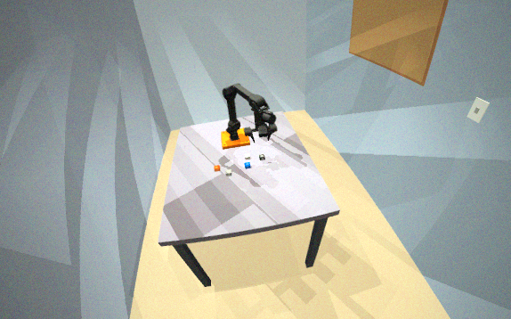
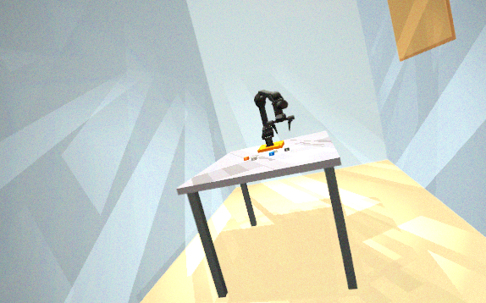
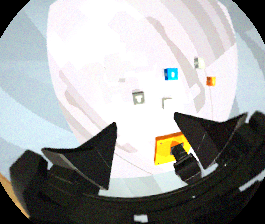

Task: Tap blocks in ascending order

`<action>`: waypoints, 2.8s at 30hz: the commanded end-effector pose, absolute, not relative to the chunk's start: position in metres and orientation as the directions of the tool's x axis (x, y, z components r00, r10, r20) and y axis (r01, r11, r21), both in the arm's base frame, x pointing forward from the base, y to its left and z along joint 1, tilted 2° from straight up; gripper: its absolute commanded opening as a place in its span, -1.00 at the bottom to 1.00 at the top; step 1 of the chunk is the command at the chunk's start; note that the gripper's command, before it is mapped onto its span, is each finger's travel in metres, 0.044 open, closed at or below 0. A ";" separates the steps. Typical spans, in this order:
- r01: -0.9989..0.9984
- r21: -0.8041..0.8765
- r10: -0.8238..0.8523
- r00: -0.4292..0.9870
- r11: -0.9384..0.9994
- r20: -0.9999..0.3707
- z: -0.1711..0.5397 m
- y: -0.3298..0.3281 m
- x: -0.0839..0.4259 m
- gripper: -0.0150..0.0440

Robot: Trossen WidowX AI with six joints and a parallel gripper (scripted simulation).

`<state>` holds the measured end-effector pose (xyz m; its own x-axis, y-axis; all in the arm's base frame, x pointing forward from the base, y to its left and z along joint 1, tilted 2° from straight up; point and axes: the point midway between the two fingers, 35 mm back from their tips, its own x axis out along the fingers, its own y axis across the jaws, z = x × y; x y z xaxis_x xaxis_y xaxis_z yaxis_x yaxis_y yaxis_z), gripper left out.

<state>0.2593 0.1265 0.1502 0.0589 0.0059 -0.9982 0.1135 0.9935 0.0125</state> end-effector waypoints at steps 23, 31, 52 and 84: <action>0.117 -0.009 -0.017 0.068 0.993 -0.998 0.158 -0.098 0.320 0.86; 0.117 -0.009 -0.017 0.068 0.993 -0.998 0.158 -0.098 0.320 0.86; 0.117 0.000 -0.008 0.063 0.993 -0.998 0.156 0.004 0.266 0.86; 0.117 0.003 -0.005 0.060 0.993 -0.998 0.067 0.041 0.231 -0.42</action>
